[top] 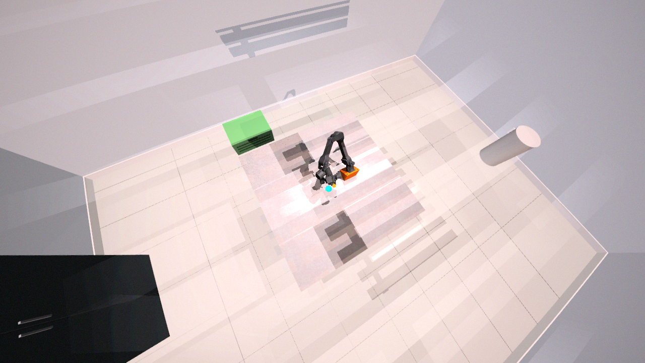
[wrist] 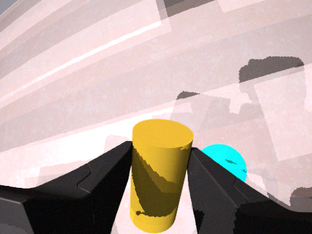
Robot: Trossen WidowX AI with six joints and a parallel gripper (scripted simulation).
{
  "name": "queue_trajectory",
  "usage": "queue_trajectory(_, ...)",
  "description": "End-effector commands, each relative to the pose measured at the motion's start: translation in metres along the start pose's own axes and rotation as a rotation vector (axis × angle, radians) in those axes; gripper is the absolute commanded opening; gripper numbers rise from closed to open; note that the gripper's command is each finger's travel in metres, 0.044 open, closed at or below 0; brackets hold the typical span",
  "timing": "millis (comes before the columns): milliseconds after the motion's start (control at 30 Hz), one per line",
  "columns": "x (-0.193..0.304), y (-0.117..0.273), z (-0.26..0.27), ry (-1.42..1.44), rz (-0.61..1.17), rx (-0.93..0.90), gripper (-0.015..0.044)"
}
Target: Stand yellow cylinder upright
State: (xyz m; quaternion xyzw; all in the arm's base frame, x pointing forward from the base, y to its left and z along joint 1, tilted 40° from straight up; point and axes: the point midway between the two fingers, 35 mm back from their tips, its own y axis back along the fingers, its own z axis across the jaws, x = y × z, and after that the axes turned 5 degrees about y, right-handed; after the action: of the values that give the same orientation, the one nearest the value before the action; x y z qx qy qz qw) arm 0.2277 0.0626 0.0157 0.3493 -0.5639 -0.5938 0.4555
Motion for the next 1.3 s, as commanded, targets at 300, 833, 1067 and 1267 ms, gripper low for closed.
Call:
queue_trajectory(300,0.0004,-0.0007,0.0014,0.017,-0.094,-0.012,0.0105)
queue_trajectory(833,0.0007,0.0,0.001,0.037,-0.211,-0.011,0.0105)
queue_trajectory(1067,0.0008,0.0008,0.0006,0.047,-0.262,-0.006,0.0105)
queue_trajectory(1267,0.0009,0.0017,0.0002,0.056,-0.306,0.001,0.0105)
